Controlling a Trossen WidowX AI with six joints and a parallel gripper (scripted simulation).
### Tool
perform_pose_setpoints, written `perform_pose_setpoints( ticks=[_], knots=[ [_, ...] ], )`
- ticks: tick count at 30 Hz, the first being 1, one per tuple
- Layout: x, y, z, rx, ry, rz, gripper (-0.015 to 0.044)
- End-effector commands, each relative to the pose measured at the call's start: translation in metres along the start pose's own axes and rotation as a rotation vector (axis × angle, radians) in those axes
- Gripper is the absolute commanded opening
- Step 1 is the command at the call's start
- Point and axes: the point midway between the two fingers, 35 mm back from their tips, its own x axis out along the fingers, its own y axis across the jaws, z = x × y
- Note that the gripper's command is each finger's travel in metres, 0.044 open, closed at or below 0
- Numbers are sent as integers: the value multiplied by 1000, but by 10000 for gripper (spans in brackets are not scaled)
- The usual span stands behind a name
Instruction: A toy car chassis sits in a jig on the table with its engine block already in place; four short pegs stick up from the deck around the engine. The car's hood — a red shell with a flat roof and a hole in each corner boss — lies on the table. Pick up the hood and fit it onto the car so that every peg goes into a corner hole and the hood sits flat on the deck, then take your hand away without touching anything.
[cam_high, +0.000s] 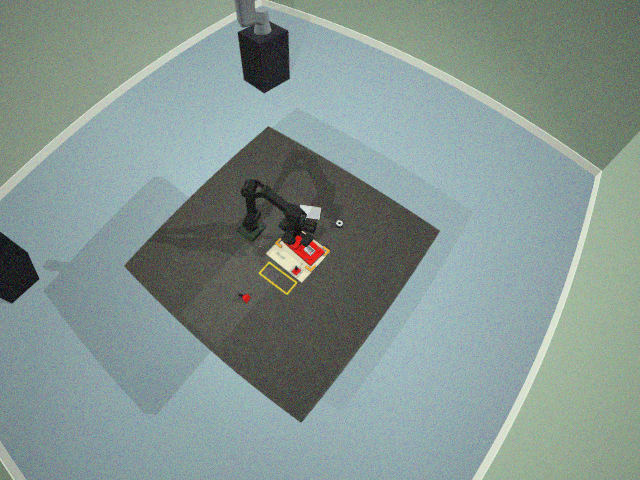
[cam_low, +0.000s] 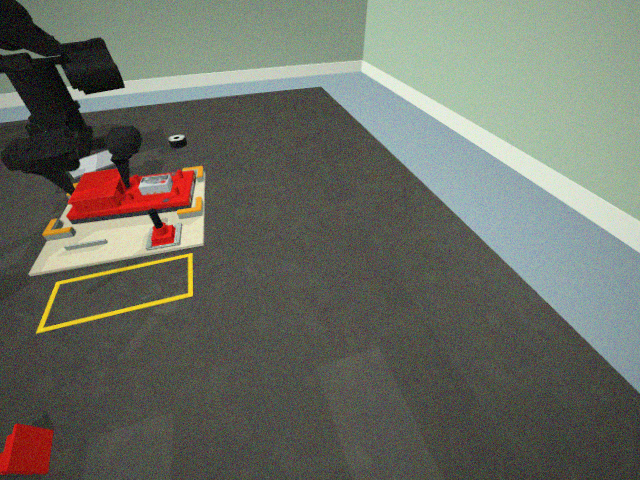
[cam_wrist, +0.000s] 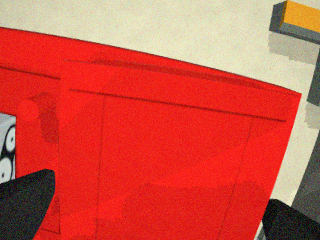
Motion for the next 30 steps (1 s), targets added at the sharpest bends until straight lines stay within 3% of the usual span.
perform_pose_setpoints(
  ticks=[1, 11, 22, 30],
  knots=[
    [0, 0, 0, 0, 0, 1, 361],
    [0, 0, 0, 0, 0, 1, 275],
    [-18, 0, 0, 0, 0, 1, 0],
    [-46, 0, 0, 0, 0, 1, 0]
  ],
)
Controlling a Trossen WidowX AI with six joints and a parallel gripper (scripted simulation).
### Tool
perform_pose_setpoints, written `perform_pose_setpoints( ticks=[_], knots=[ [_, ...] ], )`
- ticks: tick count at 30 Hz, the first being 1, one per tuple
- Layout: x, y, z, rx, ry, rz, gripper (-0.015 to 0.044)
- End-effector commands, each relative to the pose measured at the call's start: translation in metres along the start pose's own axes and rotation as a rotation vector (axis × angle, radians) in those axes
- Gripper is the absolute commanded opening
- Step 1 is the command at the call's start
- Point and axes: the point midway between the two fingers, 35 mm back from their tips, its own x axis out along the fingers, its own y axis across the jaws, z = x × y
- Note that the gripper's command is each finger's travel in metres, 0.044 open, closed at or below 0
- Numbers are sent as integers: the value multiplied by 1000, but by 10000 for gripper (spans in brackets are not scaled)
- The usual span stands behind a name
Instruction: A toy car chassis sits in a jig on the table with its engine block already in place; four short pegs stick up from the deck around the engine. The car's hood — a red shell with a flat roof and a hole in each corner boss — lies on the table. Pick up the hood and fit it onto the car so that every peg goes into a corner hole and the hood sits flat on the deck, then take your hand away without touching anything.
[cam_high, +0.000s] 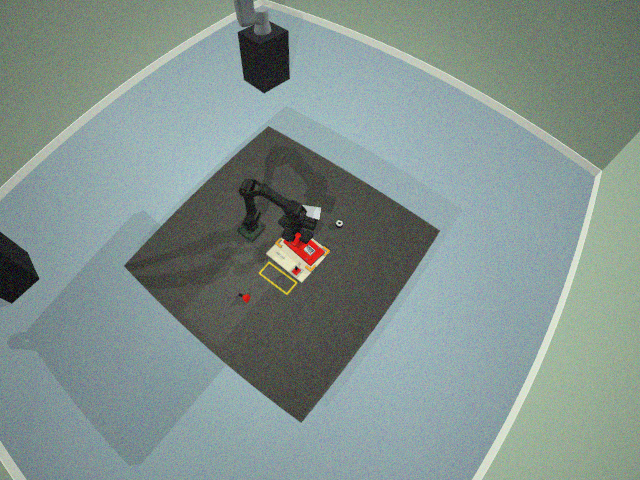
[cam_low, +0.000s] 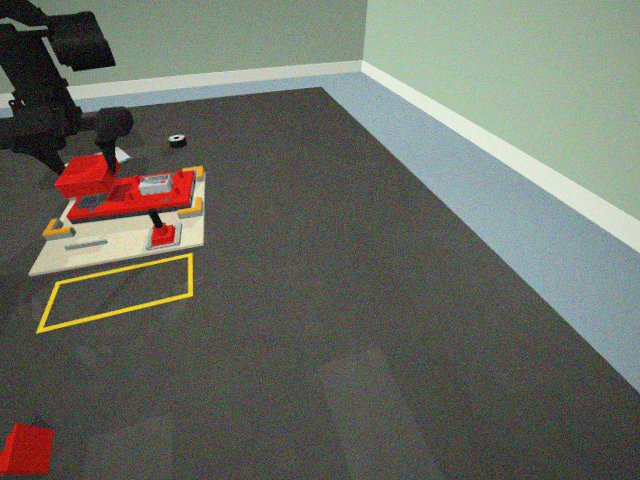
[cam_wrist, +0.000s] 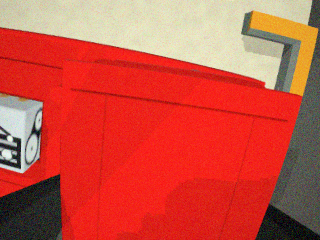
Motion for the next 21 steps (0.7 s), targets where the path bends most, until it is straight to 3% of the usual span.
perform_pose_setpoints(
  ticks=[1, 14, 21],
  knots=[
    [-16, 1, -1, -4, 4, 12, 0],
    [-35, 1, 0, -5, 1, 4, 0],
    [-38, 13, -1, -208, 0, 6, 0]
  ],
)
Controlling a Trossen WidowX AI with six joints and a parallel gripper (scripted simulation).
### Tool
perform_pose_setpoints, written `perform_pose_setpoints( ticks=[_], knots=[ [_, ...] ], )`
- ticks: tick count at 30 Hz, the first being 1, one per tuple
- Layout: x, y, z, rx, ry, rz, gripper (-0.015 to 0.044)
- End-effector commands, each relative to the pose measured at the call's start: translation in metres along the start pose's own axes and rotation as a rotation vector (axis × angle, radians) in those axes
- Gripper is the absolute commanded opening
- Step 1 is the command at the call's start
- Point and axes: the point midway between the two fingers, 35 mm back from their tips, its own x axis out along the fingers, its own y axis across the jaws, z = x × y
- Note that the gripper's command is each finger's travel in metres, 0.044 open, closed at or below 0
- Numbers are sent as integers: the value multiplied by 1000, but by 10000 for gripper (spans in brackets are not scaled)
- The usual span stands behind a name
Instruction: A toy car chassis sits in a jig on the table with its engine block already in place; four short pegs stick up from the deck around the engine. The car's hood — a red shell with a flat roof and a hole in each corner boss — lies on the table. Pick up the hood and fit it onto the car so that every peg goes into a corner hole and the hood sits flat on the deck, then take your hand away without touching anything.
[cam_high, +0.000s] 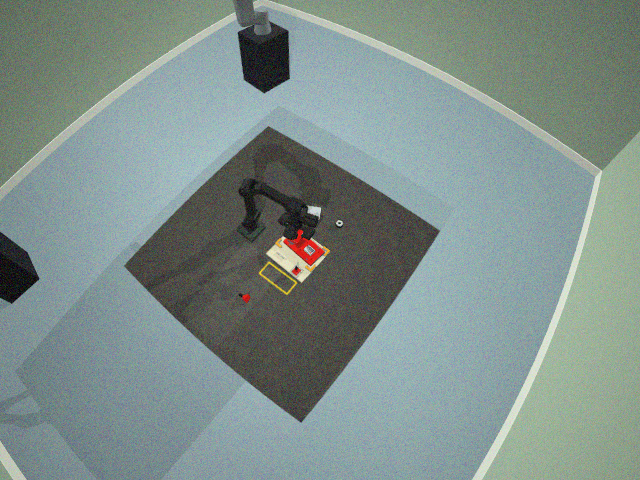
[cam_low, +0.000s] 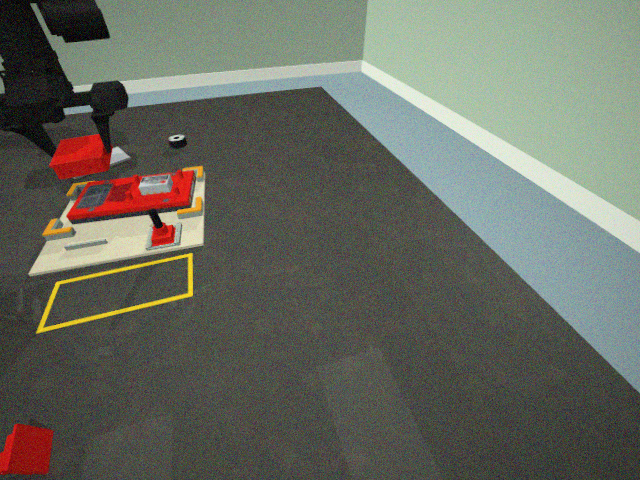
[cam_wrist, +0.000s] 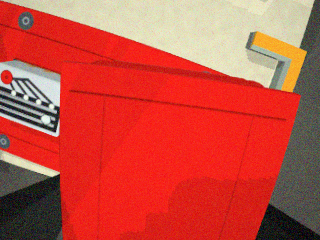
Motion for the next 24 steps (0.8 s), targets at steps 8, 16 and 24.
perform_pose_setpoints(
  ticks=[8, 16, 24],
  knots=[
    [-5, 22, 2, -331, -1, 8, 0],
    [-7, 38, 5, -581, -3, 9, 0],
    [-8, 53, 8, -830, -6, 11, 0]
  ],
)
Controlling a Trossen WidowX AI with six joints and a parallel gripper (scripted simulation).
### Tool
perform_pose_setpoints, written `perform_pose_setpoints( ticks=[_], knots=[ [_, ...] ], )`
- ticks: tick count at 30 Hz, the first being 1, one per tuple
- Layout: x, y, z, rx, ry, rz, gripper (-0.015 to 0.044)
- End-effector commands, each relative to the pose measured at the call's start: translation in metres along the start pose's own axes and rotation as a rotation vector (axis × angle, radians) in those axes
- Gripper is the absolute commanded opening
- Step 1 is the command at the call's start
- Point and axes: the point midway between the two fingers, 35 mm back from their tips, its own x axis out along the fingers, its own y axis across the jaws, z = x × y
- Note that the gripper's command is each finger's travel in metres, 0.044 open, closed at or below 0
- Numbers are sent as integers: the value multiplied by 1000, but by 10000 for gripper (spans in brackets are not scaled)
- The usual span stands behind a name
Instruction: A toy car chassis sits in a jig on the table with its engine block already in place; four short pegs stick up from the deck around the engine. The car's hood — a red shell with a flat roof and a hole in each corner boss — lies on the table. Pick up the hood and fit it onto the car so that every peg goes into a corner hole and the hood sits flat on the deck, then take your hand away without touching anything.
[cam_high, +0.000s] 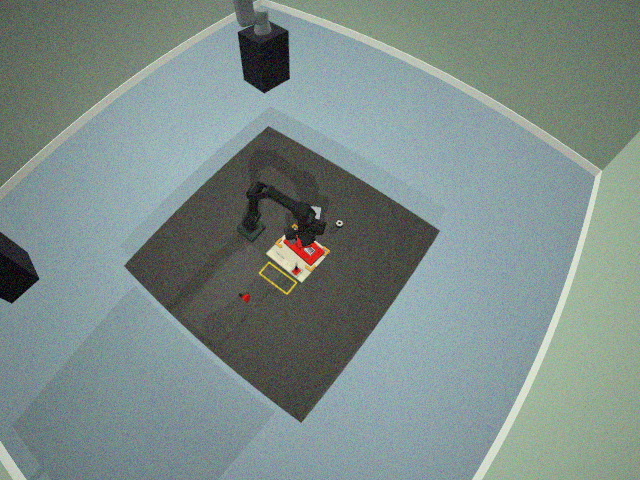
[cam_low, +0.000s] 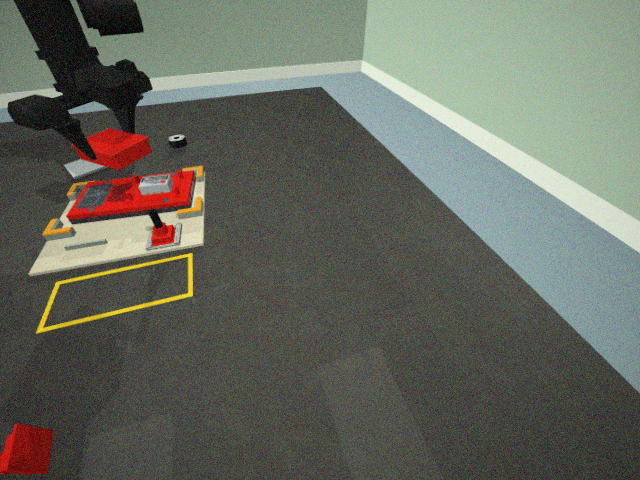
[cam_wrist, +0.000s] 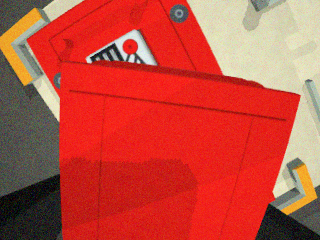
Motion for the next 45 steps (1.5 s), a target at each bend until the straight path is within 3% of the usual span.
perform_pose_setpoints(
  ticks=[1, 18, 27, 38, 45],
  knots=[
    [-2, 5, 7, -120, -4, 4, 0],
    [-2, 22, 34, -628, -10, 3, 0],
    [4, 22, 33, -633, -10, 3, 0],
    [48, 23, 34, -633, -10, 3, 0],
    [49, 24, 33, -633, -9, 3, 0]
  ],
)
